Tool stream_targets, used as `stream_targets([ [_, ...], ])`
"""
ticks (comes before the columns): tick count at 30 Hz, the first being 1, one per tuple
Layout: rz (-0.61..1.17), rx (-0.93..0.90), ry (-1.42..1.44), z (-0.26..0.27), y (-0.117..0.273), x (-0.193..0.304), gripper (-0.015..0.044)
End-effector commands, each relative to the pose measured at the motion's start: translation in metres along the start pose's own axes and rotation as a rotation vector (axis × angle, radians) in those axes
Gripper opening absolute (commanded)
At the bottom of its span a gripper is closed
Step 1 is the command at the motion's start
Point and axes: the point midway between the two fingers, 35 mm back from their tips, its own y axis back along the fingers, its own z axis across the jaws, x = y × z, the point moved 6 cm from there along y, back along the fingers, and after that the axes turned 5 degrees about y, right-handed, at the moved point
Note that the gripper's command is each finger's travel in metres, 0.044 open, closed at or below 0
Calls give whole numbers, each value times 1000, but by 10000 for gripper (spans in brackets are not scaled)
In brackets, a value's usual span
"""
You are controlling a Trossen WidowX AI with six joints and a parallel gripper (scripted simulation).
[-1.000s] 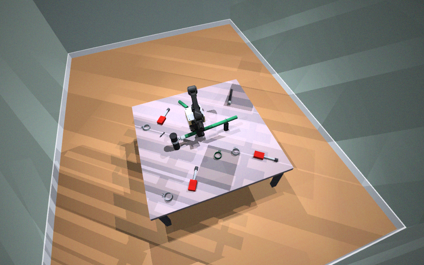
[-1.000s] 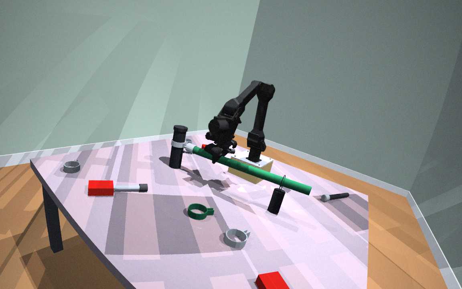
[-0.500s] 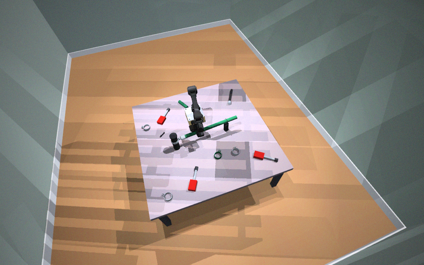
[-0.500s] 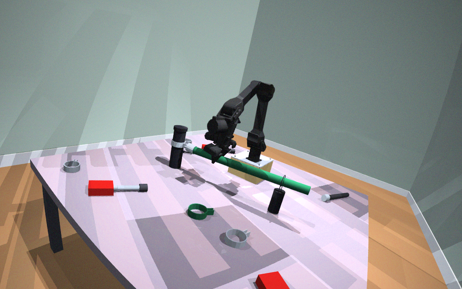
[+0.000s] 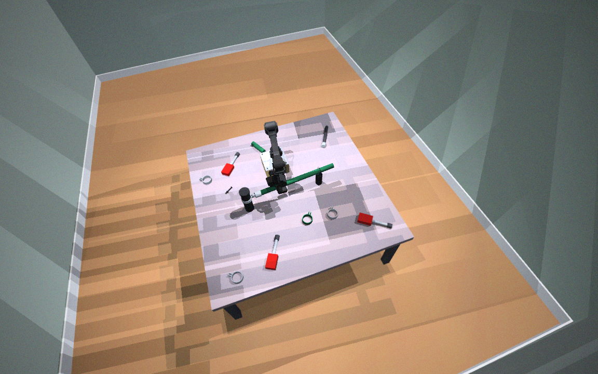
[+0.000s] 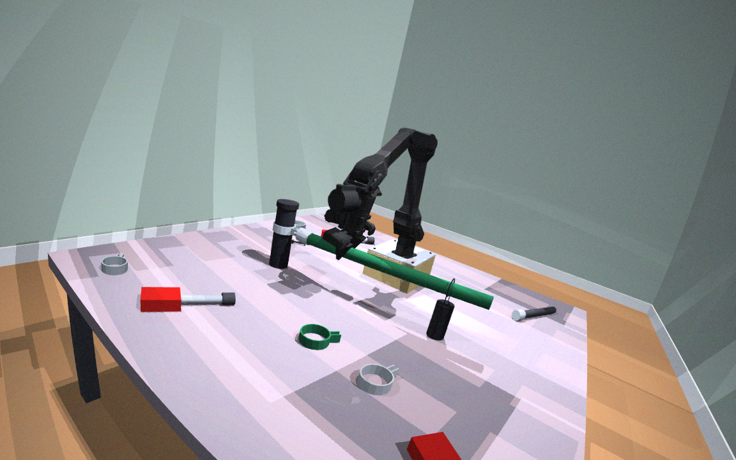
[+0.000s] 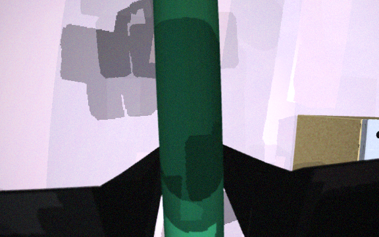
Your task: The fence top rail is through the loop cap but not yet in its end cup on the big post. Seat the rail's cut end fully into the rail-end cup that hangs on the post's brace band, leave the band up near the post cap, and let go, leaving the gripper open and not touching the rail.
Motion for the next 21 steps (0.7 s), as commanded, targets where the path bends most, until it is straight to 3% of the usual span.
stream_targets([
  [1, -19, -11, -1, 3, 4, -6, 0],
  [21, -20, -11, -1, 5, 5, -12, 0],
])
